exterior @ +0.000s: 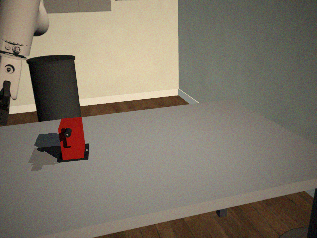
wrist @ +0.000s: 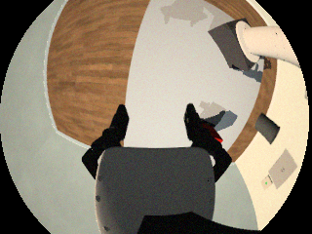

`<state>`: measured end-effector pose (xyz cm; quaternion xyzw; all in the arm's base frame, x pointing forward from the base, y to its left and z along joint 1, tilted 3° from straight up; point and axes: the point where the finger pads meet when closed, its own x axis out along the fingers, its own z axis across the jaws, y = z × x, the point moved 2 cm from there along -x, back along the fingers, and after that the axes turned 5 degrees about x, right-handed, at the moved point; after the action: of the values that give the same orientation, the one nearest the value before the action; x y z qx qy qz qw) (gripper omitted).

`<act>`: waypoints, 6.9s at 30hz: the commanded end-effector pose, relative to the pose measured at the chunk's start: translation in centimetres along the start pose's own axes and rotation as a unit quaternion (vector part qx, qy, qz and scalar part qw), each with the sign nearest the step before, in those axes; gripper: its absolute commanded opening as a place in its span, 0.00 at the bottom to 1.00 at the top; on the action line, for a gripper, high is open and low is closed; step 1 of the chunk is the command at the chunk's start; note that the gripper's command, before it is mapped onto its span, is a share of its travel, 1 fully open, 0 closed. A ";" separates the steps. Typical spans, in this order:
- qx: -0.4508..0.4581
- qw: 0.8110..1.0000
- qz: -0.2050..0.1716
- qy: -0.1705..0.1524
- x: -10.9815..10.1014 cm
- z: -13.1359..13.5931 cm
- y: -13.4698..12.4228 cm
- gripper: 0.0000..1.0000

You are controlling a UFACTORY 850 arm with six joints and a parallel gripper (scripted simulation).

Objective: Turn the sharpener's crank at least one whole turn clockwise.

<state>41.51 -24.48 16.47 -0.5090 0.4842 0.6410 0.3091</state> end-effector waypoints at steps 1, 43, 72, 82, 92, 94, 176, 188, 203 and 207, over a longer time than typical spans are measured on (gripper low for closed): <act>0.000 1.000 -0.001 0.001 -0.1 -0.1 0.0 1.00; -0.304 0.948 -0.092 0.022 -0.2 8.1 -10.2 1.00; -0.563 0.807 -0.149 0.092 -0.5 16.8 -18.0 1.00; -0.564 0.807 -0.149 0.092 -0.5 16.8 -18.0 0.00; -0.564 0.807 -0.149 0.092 -0.5 16.8 -18.0 0.00; -0.564 0.807 -0.149 0.092 -0.5 16.8 -18.0 0.00; -0.565 0.806 -0.150 0.091 -0.2 16.8 -18.1 0.54; -0.566 0.806 -0.150 0.090 0.9 16.8 -18.5 0.54; -0.566 0.806 -0.150 0.090 3.1 16.8 -19.3 0.54; -0.566 0.806 -0.150 0.090 3.5 16.8 -19.4 0.54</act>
<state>51.76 -2.45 7.76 -0.7147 -0.0215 0.6990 0.0137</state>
